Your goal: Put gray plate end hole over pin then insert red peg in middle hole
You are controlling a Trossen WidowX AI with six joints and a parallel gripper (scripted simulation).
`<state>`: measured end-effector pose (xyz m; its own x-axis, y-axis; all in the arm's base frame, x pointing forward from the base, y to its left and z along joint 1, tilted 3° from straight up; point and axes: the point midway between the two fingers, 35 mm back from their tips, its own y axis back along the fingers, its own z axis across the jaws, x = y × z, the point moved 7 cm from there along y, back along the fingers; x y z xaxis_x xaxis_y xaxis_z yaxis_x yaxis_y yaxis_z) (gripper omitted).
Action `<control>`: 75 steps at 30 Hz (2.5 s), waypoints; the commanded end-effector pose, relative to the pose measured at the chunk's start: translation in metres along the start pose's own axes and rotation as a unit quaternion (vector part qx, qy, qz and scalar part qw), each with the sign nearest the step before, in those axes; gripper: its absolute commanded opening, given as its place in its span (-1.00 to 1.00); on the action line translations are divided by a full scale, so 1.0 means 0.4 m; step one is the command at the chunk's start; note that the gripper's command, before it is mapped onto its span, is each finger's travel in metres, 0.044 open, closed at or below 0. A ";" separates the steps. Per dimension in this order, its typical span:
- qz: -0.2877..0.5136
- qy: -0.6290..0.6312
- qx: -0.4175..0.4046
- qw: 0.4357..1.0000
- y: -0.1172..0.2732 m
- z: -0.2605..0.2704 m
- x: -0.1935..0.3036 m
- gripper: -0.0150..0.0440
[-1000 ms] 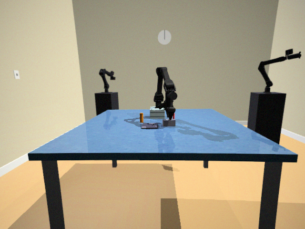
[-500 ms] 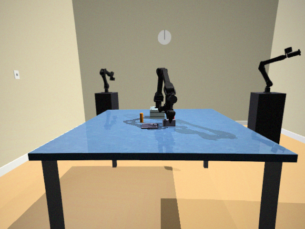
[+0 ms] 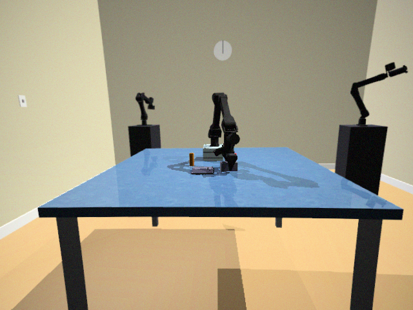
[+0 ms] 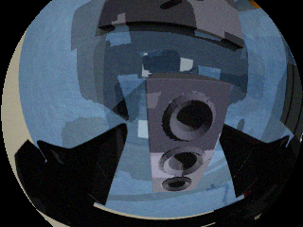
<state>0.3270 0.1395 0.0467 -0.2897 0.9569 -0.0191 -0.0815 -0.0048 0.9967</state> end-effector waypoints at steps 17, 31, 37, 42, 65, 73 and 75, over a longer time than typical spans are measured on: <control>0.002 0.002 0.001 1.000 -0.008 -0.004 0.000 -0.20; 0.007 0.005 -0.001 1.000 0.028 -0.008 -0.014 -0.49; 0.006 0.005 0.000 1.000 0.072 0.001 -0.014 -0.49; 0.005 0.004 0.000 1.000 0.110 0.006 -0.015 -0.49; 0.002 0.003 0.001 1.000 0.294 0.006 -0.020 -0.49; 0.002 0.002 0.001 1.000 0.330 0.000 -0.022 -0.49; 0.002 -0.001 0.001 1.000 0.328 0.001 -0.026 -0.49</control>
<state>0.3185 0.1308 0.1742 -0.2963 0.9550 -0.0121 -0.0729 -0.0100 0.9973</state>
